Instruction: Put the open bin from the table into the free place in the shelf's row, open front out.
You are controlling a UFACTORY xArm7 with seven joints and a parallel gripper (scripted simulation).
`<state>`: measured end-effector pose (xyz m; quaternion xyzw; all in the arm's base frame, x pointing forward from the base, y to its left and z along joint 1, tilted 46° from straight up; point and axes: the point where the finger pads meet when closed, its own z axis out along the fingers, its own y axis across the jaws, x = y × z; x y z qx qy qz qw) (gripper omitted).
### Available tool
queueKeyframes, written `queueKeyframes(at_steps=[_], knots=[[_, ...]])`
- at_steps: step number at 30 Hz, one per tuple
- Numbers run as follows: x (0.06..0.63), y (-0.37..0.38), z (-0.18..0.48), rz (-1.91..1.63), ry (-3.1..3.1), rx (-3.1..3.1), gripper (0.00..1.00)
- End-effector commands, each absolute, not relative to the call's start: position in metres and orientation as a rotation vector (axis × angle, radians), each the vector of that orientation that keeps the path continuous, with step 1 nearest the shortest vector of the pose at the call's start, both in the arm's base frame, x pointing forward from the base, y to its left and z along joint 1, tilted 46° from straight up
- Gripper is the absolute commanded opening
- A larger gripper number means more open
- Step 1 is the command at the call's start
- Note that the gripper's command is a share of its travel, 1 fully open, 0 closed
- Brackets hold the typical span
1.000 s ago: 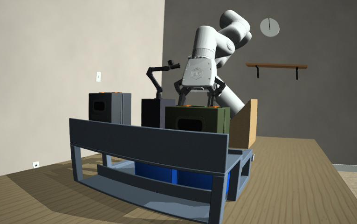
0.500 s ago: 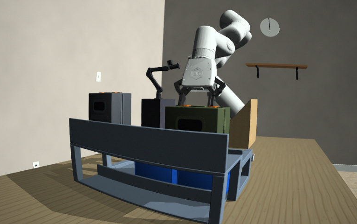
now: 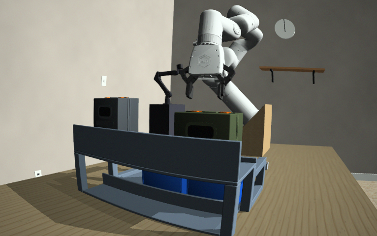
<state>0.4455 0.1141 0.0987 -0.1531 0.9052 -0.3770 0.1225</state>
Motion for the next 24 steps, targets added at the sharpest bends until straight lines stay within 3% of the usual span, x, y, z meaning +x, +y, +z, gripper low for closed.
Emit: queueKeyframes(at_steps=[1,24], knots=[[0.444,0.126,0.100,-1.158,2.744,-0.424,1.00],[0.440,0.148,0.122,-1.212,2.838,-0.425,1.00]])
